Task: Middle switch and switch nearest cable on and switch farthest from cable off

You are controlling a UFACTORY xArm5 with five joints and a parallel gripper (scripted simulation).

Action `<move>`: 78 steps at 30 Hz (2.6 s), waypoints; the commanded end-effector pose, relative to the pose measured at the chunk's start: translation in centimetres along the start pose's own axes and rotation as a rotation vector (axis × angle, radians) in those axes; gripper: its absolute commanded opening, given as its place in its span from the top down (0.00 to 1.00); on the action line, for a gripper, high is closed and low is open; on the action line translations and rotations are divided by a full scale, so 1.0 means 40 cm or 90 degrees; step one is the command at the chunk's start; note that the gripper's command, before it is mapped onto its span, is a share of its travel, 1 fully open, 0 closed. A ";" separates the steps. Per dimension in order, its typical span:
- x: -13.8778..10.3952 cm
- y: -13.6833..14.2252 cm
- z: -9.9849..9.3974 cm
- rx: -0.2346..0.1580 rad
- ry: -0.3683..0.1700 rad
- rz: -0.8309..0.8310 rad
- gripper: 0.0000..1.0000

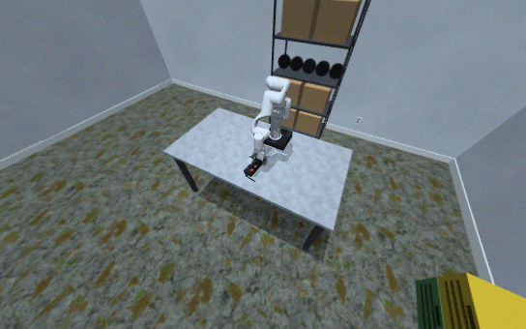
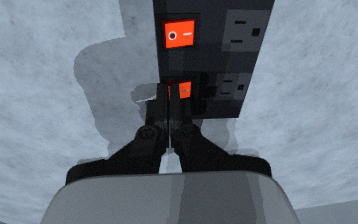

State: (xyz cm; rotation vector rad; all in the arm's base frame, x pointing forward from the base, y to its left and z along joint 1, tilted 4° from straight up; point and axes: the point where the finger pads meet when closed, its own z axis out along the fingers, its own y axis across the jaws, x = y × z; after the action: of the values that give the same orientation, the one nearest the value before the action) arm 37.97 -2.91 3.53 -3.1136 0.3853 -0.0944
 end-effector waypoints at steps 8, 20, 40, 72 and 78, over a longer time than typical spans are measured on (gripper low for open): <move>0.003 0.000 0.007 0.000 0.002 0.000 1.00; 0.003 0.000 0.017 0.000 0.002 0.000 1.00; 0.003 0.000 0.017 0.000 0.002 0.000 1.00; 0.003 0.000 -0.079 0.000 0.002 0.000 1.00; 0.003 0.000 -0.079 0.000 0.002 0.000 1.00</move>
State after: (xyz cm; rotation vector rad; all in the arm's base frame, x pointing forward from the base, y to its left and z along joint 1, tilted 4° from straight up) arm 37.76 -2.90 6.58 -3.1137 0.3853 -0.0942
